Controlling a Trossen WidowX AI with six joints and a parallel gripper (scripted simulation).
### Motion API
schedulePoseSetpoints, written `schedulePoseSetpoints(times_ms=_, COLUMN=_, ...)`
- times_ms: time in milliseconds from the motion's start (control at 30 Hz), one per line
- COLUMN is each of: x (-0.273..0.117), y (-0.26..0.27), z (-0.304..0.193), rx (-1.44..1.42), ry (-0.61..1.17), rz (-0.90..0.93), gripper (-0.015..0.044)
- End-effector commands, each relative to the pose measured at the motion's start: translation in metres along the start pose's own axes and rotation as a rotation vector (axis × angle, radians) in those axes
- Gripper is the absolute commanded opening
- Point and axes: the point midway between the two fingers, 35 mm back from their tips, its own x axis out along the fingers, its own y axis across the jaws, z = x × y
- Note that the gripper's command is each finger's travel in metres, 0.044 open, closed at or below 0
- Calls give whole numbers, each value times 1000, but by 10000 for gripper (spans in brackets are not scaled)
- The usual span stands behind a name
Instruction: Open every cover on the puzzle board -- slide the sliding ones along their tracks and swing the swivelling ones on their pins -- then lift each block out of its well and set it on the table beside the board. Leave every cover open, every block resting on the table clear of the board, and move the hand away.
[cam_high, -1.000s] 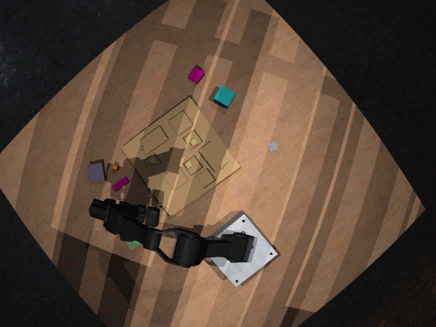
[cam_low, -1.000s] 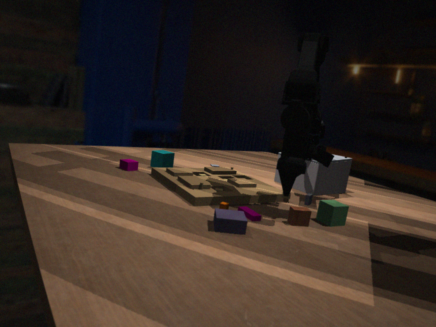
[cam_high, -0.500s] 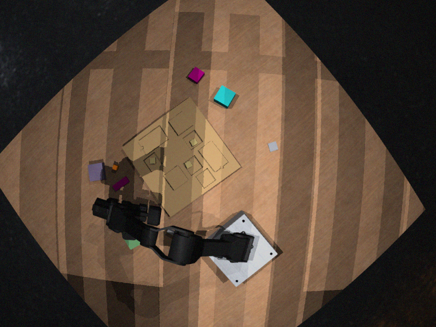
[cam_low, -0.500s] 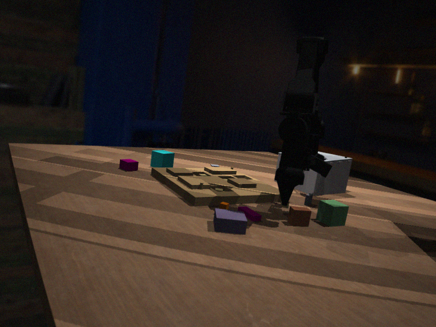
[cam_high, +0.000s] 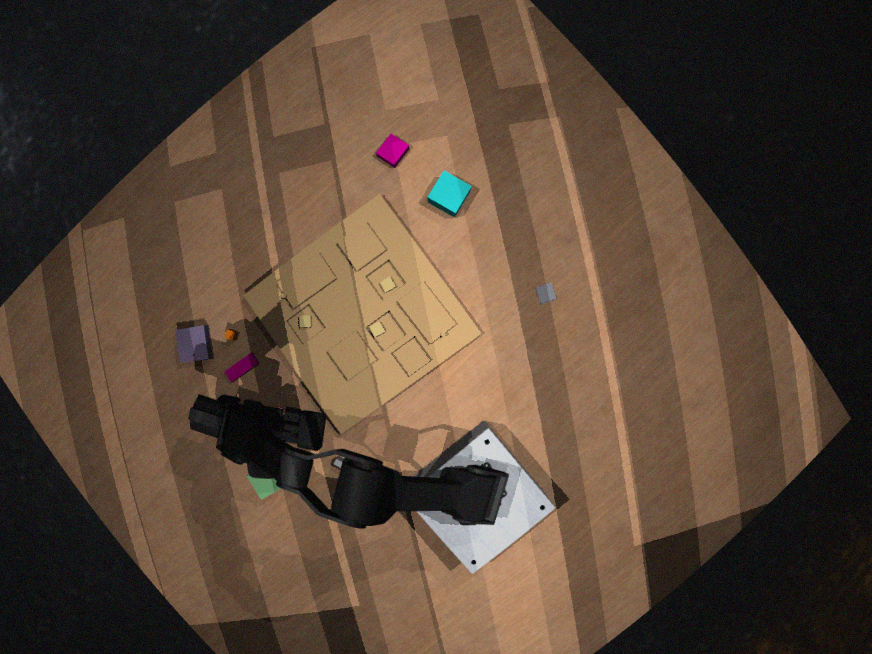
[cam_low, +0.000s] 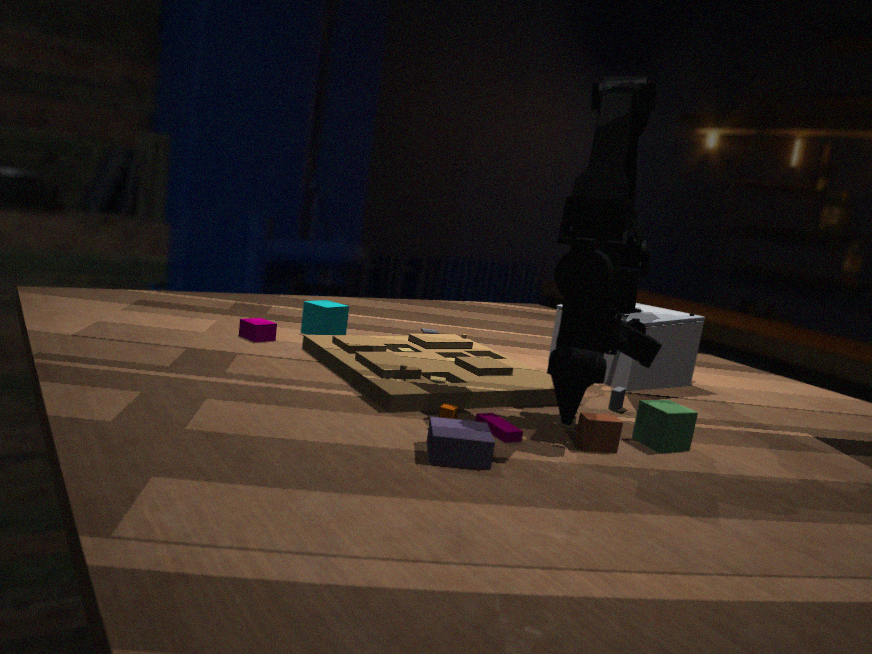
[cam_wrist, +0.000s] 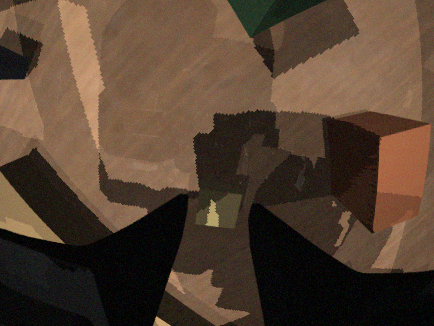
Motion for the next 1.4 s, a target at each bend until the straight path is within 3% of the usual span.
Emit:
schedulePoseSetpoints(times_ms=0, x=0, y=0, z=0, rx=0, ry=0, rz=0, gripper=238)
schedulePoseSetpoints(times_ms=267, x=-2, y=0, z=0, rx=0, ry=0, rz=0, gripper=440)
schedulePoseSetpoints(times_ms=1100, x=-76, y=0, z=0, rx=-4, ry=2, rz=-1, gripper=440)
schedulePoseSetpoints(times_ms=1367, x=-76, y=14, z=-37, rx=384, ry=4, rz=1, gripper=230)
